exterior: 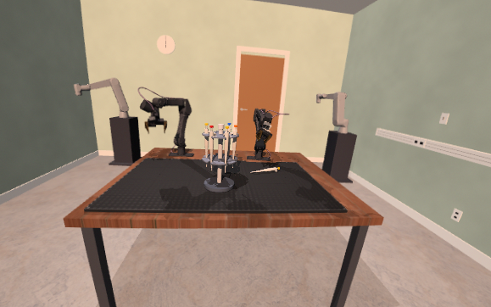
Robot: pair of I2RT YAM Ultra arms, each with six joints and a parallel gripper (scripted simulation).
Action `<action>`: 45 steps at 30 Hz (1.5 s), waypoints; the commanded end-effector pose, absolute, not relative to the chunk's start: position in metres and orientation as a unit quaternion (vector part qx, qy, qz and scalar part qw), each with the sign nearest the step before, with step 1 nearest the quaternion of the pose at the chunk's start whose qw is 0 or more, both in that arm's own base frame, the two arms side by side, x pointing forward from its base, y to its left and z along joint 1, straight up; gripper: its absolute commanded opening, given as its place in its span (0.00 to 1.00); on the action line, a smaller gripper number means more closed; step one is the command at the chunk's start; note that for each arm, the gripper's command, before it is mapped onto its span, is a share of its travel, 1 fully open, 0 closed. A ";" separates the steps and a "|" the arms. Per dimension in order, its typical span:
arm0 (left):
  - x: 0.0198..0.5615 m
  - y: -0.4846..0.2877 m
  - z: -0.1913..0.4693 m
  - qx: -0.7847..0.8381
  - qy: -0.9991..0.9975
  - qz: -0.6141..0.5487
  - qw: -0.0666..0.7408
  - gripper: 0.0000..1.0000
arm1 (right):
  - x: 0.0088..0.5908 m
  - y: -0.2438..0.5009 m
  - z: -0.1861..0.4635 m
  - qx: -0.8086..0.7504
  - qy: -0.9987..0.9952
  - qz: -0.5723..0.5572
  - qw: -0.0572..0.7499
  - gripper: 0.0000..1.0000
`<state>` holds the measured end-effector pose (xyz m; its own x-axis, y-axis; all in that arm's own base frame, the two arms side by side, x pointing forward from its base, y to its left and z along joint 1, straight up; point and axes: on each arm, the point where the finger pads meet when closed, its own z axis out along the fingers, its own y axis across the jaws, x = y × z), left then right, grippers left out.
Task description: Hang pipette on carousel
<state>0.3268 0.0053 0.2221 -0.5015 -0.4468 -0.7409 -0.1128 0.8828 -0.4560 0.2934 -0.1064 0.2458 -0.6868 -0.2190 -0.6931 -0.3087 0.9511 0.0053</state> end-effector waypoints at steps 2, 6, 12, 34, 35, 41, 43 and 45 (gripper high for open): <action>0.342 -0.016 0.211 -0.250 0.811 -0.198 0.490 0.49 | 0.297 -0.109 0.253 -0.148 0.911 0.057 0.381 1.00; 0.352 -0.043 0.204 -0.296 0.781 -0.227 0.501 0.49 | 0.297 -0.109 0.253 -0.148 0.911 0.057 0.381 1.00; 0.357 -0.047 0.226 -0.292 0.768 -0.238 0.518 0.49 | 0.297 -0.109 0.253 -0.148 0.911 0.057 0.381 1.00; 0.386 -0.127 0.208 -0.408 0.659 -0.344 0.530 0.49 | 0.297 -0.109 0.253 -0.148 0.911 0.057 0.381 1.00; 0.388 -0.134 0.206 -0.418 0.647 -0.355 0.530 0.49 | 0.297 -0.109 0.253 -0.148 0.911 0.057 0.381 1.00; 0.403 -0.176 0.197 -0.464 0.582 -0.410 0.528 0.49 | 0.297 -0.109 0.253 -0.148 0.911 0.057 0.381 1.00; 0.404 -0.179 0.196 -0.464 0.582 -0.410 0.528 0.49 | 0.297 -0.109 0.253 -0.148 0.911 0.057 0.381 1.00; 0.404 -0.179 0.196 -0.464 0.582 -0.410 0.528 0.49 | 0.297 -0.109 0.253 -0.148 0.911 0.057 0.381 1.00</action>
